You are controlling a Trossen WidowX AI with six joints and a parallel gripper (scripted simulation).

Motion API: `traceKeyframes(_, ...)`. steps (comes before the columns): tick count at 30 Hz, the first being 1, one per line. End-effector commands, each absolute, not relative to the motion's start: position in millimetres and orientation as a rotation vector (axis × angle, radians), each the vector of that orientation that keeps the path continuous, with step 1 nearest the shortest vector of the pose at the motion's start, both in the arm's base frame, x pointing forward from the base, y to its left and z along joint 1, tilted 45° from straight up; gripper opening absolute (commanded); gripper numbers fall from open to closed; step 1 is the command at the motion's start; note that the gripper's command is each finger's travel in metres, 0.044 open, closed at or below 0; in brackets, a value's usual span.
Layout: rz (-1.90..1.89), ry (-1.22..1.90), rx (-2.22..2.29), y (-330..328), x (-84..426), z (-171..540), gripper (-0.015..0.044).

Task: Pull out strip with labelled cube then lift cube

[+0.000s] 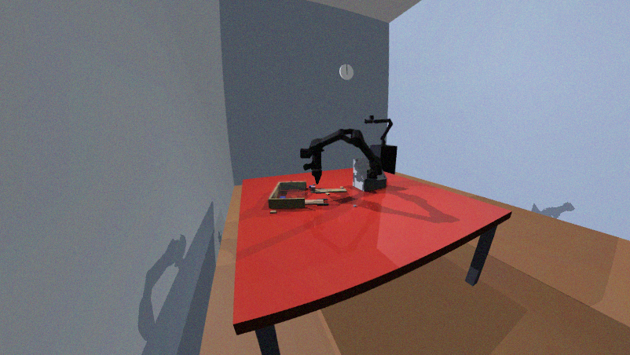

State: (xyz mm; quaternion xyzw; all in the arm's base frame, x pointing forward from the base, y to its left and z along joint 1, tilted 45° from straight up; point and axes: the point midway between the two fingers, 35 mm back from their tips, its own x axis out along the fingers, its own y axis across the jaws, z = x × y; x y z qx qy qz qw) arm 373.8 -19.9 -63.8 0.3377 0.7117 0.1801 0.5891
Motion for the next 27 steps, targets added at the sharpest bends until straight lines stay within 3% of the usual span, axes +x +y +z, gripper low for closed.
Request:
traceKeyframes(1,0.417,1.659,0.795,-22,387,-66,0.044)
traceKeyframes(5,0.417,1.659,0.795,-23,400,-68,0.044)
traceKeyframes(12,0.417,1.659,0.795,-17,400,-74,0.0256)
traceKeyframes(27,0.417,1.658,0.795,0,399,-91,0.025)
